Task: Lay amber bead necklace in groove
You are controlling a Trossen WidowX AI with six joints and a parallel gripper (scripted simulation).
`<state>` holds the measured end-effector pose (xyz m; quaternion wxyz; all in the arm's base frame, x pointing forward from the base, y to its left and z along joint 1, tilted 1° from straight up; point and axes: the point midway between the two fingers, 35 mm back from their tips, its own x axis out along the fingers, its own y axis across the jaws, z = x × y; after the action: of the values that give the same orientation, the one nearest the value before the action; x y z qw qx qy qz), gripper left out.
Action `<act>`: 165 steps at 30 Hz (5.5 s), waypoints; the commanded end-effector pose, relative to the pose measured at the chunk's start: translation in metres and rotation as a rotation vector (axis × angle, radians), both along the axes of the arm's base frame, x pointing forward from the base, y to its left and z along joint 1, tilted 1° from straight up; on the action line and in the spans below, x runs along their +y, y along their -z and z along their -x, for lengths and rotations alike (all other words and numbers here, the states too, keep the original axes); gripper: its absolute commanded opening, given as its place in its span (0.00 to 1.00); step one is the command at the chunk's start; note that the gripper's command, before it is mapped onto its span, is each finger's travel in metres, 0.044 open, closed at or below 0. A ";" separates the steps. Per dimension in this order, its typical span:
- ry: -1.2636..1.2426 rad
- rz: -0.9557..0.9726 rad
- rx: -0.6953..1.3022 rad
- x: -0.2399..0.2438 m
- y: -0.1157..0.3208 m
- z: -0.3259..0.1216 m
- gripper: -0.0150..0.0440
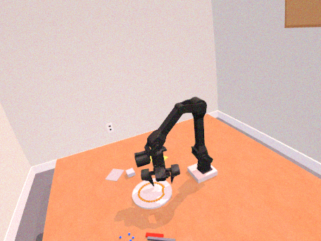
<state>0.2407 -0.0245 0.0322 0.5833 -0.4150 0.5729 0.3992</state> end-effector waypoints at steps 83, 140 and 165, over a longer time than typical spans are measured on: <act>0.008 -0.002 0.004 0.013 0.004 -0.001 0.25; 0.013 0.001 0.001 0.014 -0.004 0.001 1.00; 0.014 0.001 0.001 0.014 -0.004 0.001 1.00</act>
<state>0.2401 -0.0105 0.0363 0.5853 -0.4122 0.5741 0.3973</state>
